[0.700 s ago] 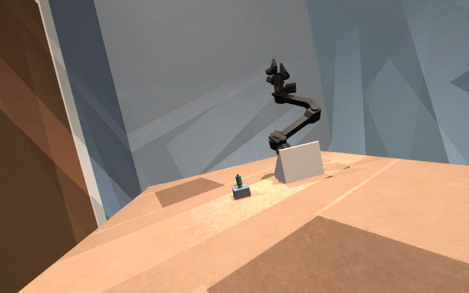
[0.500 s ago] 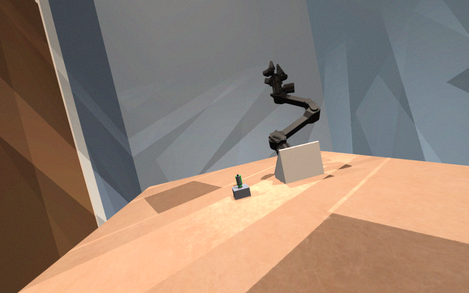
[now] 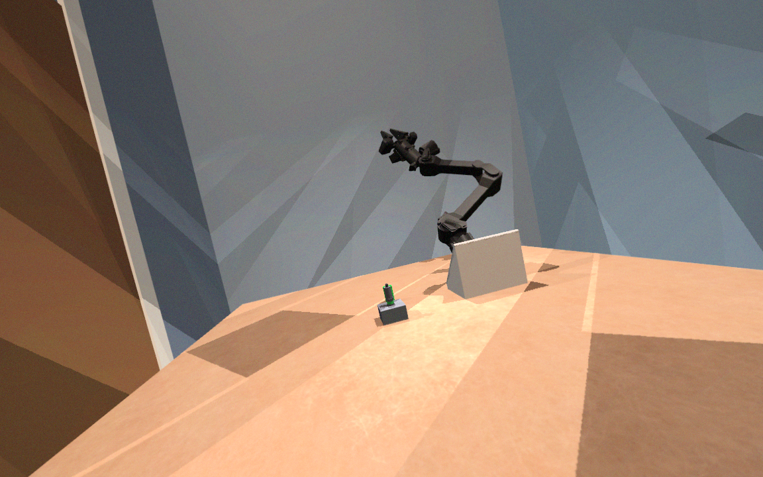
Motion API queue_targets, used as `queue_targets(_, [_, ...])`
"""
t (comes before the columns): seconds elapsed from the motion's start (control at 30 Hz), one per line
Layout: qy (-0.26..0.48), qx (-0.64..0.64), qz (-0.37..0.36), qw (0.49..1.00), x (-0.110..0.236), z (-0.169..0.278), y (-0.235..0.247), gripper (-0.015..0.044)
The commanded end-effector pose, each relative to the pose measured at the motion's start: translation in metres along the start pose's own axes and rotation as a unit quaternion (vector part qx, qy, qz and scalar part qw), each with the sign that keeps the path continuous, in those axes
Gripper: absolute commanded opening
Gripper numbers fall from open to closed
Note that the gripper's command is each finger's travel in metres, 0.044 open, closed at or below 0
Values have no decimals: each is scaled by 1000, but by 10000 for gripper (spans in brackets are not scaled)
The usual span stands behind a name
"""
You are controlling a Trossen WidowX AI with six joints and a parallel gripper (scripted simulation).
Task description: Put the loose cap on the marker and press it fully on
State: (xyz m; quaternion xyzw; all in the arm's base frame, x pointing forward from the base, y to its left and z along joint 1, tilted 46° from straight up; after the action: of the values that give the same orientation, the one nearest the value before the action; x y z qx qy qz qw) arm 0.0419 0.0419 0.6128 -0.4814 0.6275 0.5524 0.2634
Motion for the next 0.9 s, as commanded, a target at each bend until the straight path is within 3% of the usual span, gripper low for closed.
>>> queue_targets(0.0, [-41,52,105,992,-6,-22,-70,245])
queue_targets(0.23, [-52,150,282,946,6,-39,-174,245])
queue_targets(0.43, [0,242,439,865,39,-40,-262,245])
queue_targets(0.6, [91,315,556,764,81,-32,-326,245])
queue_targets(0.87, [320,402,672,533,171,-8,-398,245])
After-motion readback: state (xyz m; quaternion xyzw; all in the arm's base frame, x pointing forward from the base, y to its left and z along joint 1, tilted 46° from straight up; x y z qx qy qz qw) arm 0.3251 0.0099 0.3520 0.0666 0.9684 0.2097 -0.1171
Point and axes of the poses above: the point midway between the two fingers, 35 mm back from their tips, its own x axis back along the fingers, its own y axis across the jaws, z = x × y, the point moved 2 cm from there along x, back along the fingers, and after that the axes turned 11 degrees about x, right-handed, at the moved point
